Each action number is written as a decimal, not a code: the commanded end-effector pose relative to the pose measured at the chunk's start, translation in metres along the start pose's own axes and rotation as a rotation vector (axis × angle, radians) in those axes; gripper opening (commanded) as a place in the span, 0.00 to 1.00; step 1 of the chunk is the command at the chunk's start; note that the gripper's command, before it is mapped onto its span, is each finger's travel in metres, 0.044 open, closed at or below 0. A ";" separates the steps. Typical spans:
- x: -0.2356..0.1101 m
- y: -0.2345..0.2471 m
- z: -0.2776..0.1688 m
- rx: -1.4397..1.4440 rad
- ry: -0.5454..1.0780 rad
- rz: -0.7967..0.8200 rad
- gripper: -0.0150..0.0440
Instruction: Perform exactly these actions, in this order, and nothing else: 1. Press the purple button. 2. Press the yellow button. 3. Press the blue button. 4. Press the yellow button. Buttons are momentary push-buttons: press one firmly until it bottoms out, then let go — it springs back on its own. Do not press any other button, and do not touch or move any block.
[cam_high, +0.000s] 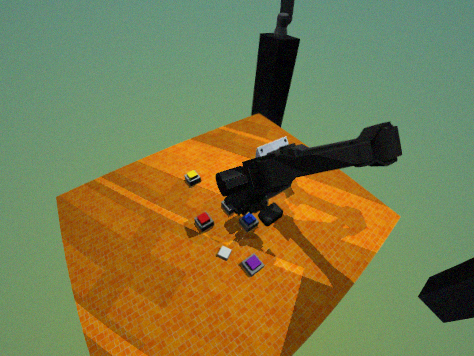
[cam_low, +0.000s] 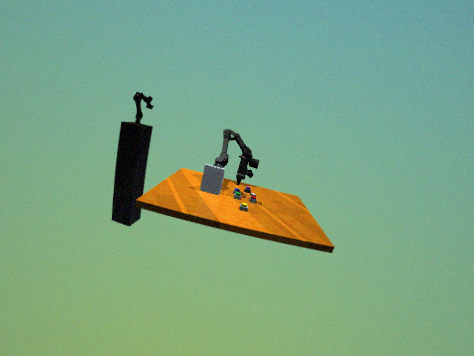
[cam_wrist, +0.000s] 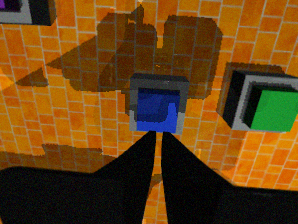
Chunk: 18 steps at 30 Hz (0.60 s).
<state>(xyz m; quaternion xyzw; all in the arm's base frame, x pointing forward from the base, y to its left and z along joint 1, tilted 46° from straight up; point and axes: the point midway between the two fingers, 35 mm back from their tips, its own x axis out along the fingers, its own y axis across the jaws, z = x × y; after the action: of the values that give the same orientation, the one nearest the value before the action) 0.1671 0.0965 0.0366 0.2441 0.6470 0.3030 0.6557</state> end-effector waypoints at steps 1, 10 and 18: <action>-0.030 -0.001 0.004 -0.006 -0.011 -0.008 0.29; -0.057 -0.001 0.003 -0.007 -0.011 -0.002 0.29; -0.076 -0.067 0.051 -0.003 -0.016 -0.027 0.29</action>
<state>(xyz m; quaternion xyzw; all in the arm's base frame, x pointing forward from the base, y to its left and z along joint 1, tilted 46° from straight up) 0.2068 0.0235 0.0597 0.2409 0.6431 0.2973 0.6633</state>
